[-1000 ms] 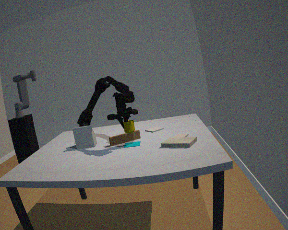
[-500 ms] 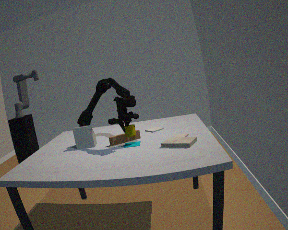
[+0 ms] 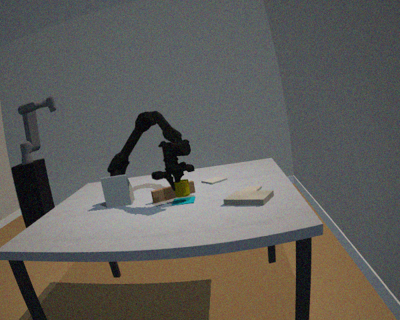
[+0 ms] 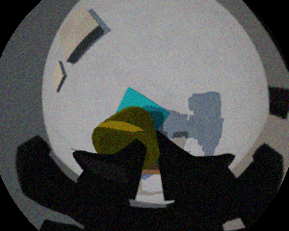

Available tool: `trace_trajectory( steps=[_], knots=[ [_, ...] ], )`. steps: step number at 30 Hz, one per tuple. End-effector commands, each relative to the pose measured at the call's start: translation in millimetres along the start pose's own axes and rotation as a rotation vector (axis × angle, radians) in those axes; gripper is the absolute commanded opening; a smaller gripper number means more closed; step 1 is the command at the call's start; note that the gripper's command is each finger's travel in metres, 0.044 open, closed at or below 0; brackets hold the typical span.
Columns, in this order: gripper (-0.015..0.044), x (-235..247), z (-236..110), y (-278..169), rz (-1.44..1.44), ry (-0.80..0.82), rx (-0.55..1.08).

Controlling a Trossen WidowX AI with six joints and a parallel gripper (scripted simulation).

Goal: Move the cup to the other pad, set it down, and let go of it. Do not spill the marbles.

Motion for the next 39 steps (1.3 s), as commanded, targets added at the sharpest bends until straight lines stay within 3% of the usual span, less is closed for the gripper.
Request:
trace_trajectory(
  steps=[1, 22, 28, 39],
  knots=[
    [0.0000, -2, 8, -1, 0.007, -0.002, 0.010],
    [0.0000, -1, 17, -1, 0.000, -0.002, 0.003],
    [0.0147, -1, 17, -1, 0.000, -0.002, 0.003],
    [0.0147, -1, 7, 0, 0.002, -0.002, 0.004]
  ],
)
Point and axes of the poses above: the point midway between the two fingers, 35 mm back from their tips, its own z axis out along the fingers, its own x axis across the jaws, y = z × x, the point moved 7 cm from there along -z, back along the fingers, and after that the axes turned 14 degrees about z, right-handed, at the moved point
